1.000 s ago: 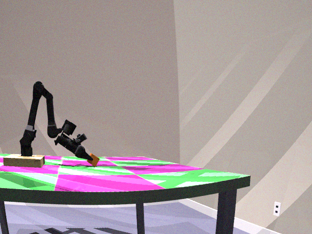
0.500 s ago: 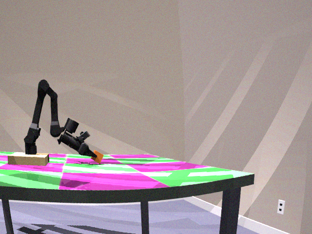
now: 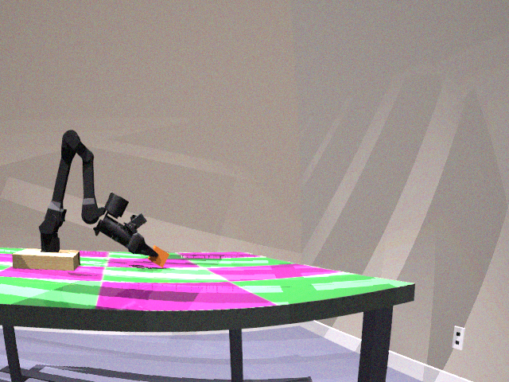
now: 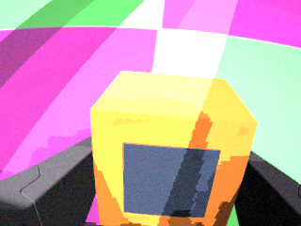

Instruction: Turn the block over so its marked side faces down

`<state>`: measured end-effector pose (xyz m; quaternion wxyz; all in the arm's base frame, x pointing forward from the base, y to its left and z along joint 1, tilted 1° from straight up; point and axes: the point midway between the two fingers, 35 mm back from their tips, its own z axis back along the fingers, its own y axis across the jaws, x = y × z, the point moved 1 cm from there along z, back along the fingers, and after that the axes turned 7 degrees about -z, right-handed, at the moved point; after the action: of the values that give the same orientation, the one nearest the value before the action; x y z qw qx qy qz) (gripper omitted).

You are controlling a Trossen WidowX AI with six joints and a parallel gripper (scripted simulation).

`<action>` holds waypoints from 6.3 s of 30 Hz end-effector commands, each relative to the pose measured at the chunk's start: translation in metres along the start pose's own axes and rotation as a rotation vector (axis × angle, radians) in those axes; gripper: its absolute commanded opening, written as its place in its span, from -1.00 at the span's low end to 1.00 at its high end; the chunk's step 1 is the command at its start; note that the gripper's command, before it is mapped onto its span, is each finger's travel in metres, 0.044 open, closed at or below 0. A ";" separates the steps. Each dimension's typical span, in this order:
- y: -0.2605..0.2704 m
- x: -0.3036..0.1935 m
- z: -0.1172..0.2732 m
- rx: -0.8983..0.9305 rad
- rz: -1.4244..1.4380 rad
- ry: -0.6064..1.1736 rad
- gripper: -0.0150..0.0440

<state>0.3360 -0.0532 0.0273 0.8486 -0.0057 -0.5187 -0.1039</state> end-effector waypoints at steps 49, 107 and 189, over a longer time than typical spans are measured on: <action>0.004 0.034 0.008 -0.039 0.001 0.340 1.00; 0.007 0.054 0.001 -0.127 0.003 1.052 1.00; 0.005 0.041 -0.006 -0.092 0.002 0.772 -0.49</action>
<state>0.3608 -0.0560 0.0599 0.9839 -0.0062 -0.1307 -0.1215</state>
